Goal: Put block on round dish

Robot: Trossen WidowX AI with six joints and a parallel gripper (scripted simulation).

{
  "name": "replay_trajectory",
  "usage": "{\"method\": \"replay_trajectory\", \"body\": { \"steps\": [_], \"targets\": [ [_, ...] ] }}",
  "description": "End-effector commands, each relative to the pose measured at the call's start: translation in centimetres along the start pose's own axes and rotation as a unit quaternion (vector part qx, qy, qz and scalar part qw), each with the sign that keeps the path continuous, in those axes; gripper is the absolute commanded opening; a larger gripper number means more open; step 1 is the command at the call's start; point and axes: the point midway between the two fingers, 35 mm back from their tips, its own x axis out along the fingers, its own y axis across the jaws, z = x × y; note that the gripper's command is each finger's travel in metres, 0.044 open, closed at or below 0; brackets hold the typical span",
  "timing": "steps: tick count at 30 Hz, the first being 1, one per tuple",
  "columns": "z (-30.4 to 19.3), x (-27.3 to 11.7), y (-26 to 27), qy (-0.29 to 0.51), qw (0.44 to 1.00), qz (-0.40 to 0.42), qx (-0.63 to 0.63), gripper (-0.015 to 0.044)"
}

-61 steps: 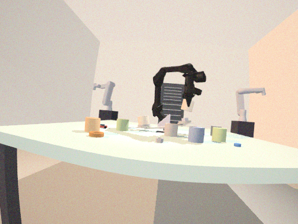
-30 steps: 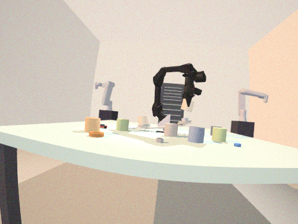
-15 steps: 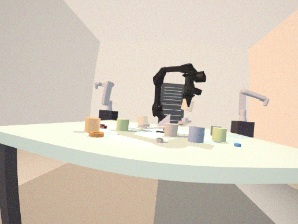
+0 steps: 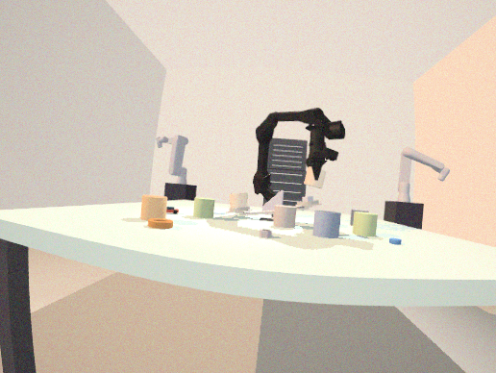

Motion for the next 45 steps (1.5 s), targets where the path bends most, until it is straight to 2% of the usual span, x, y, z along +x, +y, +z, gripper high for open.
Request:
{"method": "replay_trajectory", "body": {
  "steps": [1, 12, 19, 26, 44, 45],
  "targets": [
    [2.5, 1.7, 1.8, 0.0, 1.0, 0.001, -0.005, 0.0],
    [8.0, 7.6, 6.8, -0.005, 1.0, 0.0, -0.004, 0.0],
    [8.3, 8.6, 7.1, -0.005, 1.0, -0.001, -0.004, 0.0],
    [8.2, 11.7, 7.1, -0.004, 1.0, -0.001, -0.004, 0.0],
    [8.2, 13.8, 7.1, -0.004, 1.0, -0.001, -0.004, 0.0],
    [8.3, 13.3, 7.1, -0.004, 1.0, 0.002, -0.002, 0.0026]
  ]
}}
